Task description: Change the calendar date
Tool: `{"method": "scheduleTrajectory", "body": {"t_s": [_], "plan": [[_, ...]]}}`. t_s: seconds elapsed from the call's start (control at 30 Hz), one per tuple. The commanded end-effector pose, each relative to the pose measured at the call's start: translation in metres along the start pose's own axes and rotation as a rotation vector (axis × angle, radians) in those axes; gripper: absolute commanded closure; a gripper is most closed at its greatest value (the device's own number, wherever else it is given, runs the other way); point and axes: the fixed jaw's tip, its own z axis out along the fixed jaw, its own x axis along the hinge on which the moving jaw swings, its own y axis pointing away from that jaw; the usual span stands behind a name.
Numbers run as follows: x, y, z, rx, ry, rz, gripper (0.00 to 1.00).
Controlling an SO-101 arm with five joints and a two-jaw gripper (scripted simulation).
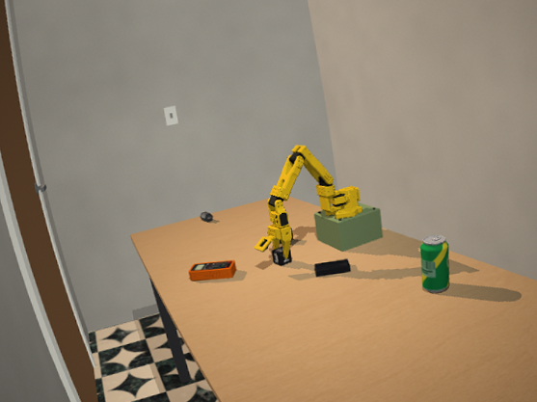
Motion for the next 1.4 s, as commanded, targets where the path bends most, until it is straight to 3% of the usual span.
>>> {"method": "scheduleTrajectory", "body": {"t_s": [0.0,0.2,1.37], "plan": [[-0.0018,0.0017,0.0016,-0.001,-0.006,0.0,0.9],[-0.0018,0.0017,0.0016,-0.001,-0.006,0.0,0.76],[-0.0018,0.0017,0.0016,-0.001,-0.006,0.0,0.64]]}}
